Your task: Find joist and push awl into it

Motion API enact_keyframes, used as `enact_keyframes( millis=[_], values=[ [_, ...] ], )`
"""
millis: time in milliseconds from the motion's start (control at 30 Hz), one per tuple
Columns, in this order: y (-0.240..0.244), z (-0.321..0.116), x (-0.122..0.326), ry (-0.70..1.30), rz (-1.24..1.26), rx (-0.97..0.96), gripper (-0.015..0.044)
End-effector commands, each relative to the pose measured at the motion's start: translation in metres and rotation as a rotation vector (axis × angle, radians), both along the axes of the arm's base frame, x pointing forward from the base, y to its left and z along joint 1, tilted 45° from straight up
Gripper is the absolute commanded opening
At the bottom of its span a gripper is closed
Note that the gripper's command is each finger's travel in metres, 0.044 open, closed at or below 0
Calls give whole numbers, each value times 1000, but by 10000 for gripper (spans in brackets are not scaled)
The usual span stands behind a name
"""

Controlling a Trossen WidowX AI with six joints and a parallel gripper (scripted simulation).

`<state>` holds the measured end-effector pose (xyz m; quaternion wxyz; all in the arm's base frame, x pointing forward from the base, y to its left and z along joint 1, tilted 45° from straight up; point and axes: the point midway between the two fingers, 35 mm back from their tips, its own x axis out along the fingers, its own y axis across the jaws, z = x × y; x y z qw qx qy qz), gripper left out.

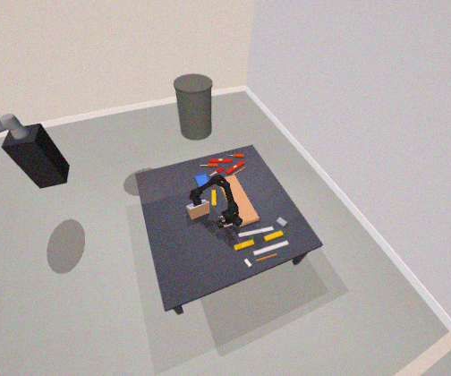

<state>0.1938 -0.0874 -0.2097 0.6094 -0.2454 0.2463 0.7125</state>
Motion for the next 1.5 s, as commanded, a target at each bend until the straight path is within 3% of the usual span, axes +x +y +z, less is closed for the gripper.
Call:
enact_keyframes(
  millis=[0,233,667,1467],
  values=[
    [1,0,0,0,-5,2,387],
    [1,0,0,0,-5,2,340],
    [-19,19,5,1,-6,1,0],
    [-40,43,8,1,-4,-10,0]
  ],
)
